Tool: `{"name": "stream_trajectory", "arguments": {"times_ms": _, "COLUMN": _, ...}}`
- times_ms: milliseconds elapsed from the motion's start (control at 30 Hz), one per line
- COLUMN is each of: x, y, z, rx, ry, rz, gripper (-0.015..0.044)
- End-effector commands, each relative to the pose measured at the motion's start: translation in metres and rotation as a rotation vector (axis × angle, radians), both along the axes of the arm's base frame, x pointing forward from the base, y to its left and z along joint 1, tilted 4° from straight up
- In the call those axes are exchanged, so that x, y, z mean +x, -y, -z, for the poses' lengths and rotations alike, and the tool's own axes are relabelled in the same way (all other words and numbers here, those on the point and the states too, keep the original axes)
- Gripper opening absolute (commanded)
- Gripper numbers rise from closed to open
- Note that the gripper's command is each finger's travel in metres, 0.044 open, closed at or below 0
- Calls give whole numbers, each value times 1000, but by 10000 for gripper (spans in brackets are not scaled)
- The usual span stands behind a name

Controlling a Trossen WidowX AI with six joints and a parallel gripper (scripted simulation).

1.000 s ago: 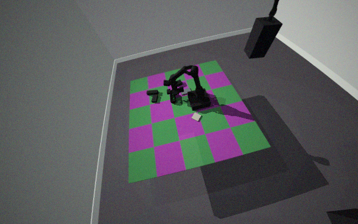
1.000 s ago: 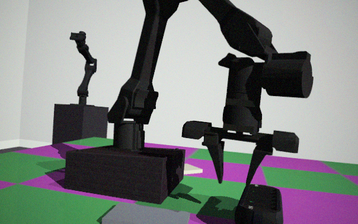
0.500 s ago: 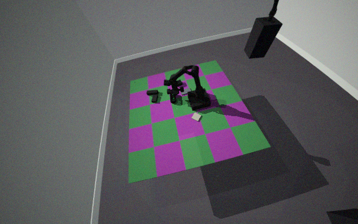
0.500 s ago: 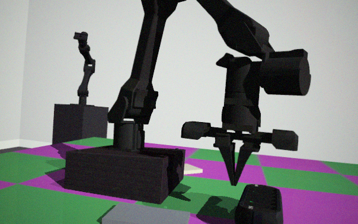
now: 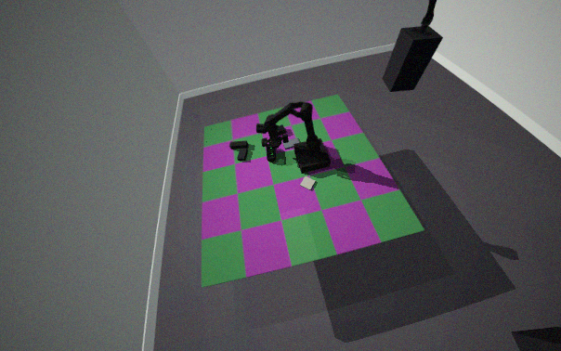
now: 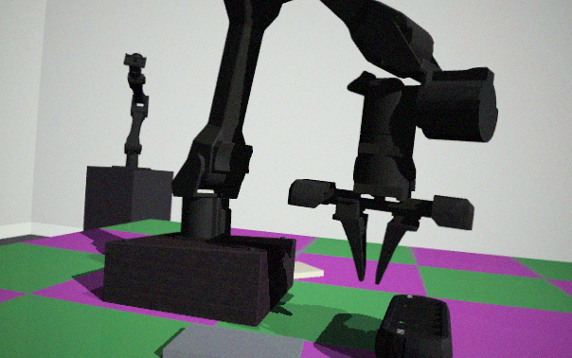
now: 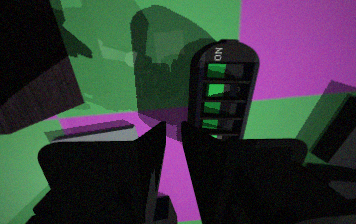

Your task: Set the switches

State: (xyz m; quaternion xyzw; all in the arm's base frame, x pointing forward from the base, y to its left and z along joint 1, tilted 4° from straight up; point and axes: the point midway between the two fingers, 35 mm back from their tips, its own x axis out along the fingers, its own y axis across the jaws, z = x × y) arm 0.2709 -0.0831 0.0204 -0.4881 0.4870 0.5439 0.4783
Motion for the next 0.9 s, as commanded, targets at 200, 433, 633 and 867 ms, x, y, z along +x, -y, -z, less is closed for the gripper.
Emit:
{"name": "stream_trajectory", "arguments": {"times_ms": 200, "x": 5, "y": 3, "z": -35, "rx": -10, "ry": 31, "rz": -1, "gripper": 263}}
{"name": "stream_trajectory", "arguments": {"times_ms": 433, "x": 5, "y": 3, "z": -35, "rx": -10, "ry": 31, "rz": -1, "gripper": 79}}
{"name": "stream_trajectory", "arguments": {"times_ms": 633, "x": 5, "y": 3, "z": -35, "rx": -10, "ry": 31, "rz": -1, "gripper": 0}}
{"name": "stream_trajectory", "arguments": {"times_ms": 867, "x": 5, "y": 3, "z": -35, "rx": -10, "ry": 31, "rz": -1, "gripper": 0}}
